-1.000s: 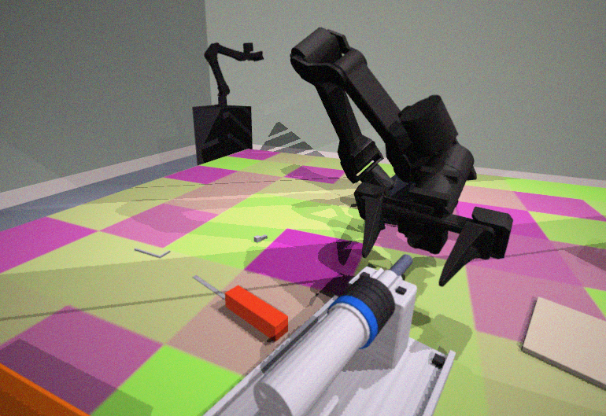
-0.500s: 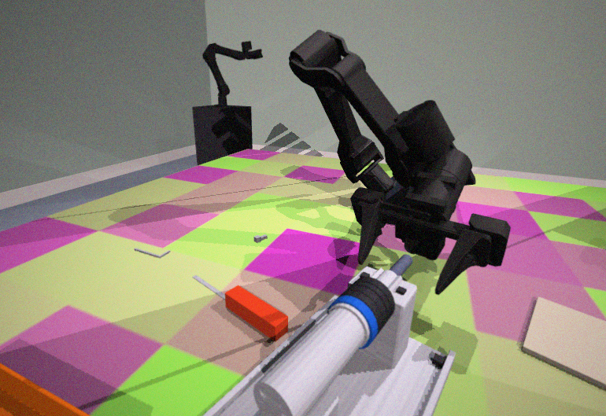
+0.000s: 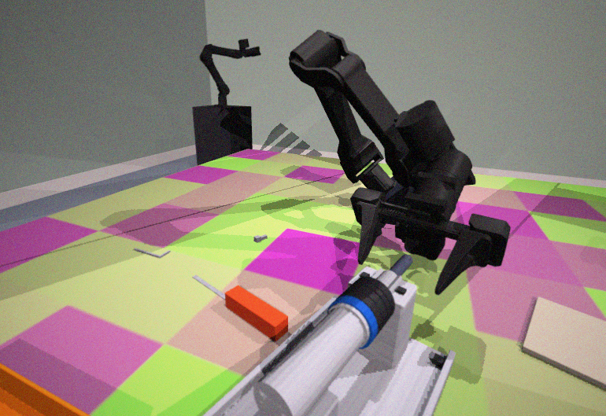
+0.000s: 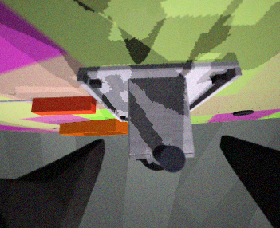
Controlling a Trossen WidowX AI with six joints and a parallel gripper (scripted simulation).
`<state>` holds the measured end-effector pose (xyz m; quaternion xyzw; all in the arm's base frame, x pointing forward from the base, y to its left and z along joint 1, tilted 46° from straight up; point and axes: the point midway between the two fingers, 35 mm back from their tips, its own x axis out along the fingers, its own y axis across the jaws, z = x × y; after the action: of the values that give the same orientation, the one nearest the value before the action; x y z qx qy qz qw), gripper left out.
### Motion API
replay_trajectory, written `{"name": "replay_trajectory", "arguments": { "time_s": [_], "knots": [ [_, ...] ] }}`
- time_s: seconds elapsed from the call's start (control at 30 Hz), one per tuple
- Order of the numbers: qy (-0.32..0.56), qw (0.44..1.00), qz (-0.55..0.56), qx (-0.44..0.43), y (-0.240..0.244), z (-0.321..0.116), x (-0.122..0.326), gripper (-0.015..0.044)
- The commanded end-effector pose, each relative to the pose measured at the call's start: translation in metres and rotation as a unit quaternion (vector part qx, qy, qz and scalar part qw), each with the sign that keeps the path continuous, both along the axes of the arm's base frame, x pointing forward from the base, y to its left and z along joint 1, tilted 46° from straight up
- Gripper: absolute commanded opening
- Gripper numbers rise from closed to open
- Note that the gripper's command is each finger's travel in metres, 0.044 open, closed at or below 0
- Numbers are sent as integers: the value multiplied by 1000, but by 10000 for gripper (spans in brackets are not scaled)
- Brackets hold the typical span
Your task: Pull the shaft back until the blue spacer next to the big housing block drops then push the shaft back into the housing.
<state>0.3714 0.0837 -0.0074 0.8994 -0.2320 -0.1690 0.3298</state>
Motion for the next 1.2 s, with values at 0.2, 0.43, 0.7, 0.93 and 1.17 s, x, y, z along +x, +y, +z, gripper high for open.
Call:
{"name": "replay_trajectory", "arguments": {
  "time_s": [0.2, 0.43, 0.7, 0.93, 1.17],
  "knots": [
    [1, 1000, 2, -1, 0, 0, 0, 440],
    [1, 1000, 2, -1, -3, -1, 6, 440],
    [1, 1000, 2, -1, -9, -3, 15, 440],
    [1, 1000, 2, -1, -9, -3, 16, 440],
    [1, 1000, 2, -1, -9, -3, 16, 440]
  ]
}}
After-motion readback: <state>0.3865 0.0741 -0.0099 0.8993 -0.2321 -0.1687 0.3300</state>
